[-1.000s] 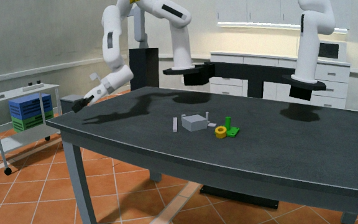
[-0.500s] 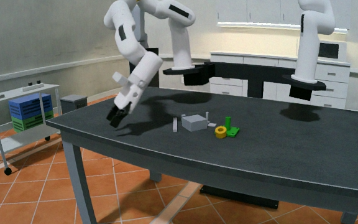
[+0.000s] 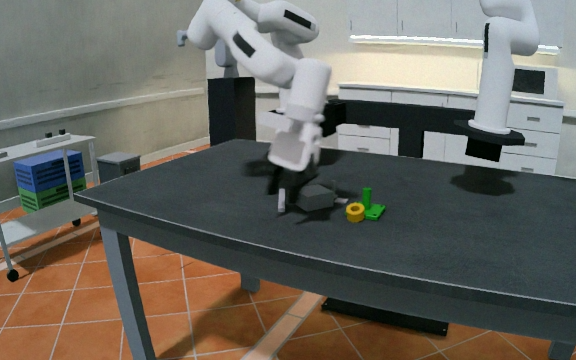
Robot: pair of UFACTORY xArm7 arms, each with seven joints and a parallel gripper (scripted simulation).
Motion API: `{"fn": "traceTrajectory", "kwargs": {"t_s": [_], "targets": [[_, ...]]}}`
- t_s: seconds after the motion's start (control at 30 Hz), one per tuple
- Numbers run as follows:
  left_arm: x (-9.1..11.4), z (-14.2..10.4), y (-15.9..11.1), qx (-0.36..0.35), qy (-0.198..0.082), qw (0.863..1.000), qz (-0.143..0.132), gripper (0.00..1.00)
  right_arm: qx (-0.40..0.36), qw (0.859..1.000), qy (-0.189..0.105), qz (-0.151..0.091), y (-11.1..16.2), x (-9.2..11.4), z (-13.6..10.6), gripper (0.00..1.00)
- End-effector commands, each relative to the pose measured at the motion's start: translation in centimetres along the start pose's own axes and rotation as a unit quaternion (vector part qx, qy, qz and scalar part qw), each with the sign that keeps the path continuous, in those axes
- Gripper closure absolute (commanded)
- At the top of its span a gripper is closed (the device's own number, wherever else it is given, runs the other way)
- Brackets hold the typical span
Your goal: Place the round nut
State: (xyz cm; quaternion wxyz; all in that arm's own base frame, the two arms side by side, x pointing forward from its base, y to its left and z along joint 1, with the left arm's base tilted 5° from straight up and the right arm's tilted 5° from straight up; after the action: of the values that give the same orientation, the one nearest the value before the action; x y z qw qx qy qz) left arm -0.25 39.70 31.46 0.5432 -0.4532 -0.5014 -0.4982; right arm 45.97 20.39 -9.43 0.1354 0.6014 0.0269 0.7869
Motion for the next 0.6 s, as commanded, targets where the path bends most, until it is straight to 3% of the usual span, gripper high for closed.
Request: {"fn": "traceTrajectory", "kwargs": {"t_s": [0.0, 0.3, 0.57], "targets": [[0.1, 0.0, 0.0, 0.000, 0.001, 1.000, 0.000, 0.00, 0.018, 1.000, -0.021, 0.009, -2.2, 1.0, -1.1, 0.40], [0.1, 0.0, 0.0, 0.000, 0.001, 1.000, 0.000, 0.00, 0.082, 0.992, -0.081, 0.051, -7.6, 4.7, -5.7, 0.40], [0.1, 0.0, 0.0, 0.000, 0.001, 1.000, 0.000, 0.00, 0.106, 0.987, -0.103, 0.067, -9.4, 6.2, -7.5, 0.40]]}}
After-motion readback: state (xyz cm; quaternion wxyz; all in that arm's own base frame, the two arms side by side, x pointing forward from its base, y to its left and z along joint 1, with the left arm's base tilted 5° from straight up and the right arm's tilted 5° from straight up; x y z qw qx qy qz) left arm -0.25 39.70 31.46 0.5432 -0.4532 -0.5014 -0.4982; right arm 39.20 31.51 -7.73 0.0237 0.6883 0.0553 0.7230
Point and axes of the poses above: on each arm, the point where the finger pads meet when closed, its own x axis back along the fingers, its own y axis across the jaws, z = x × y, the point moved 3 cm from there along x, back along the fingers, and after that the axes turned 5 degrees about x, right-handed, at the moved point
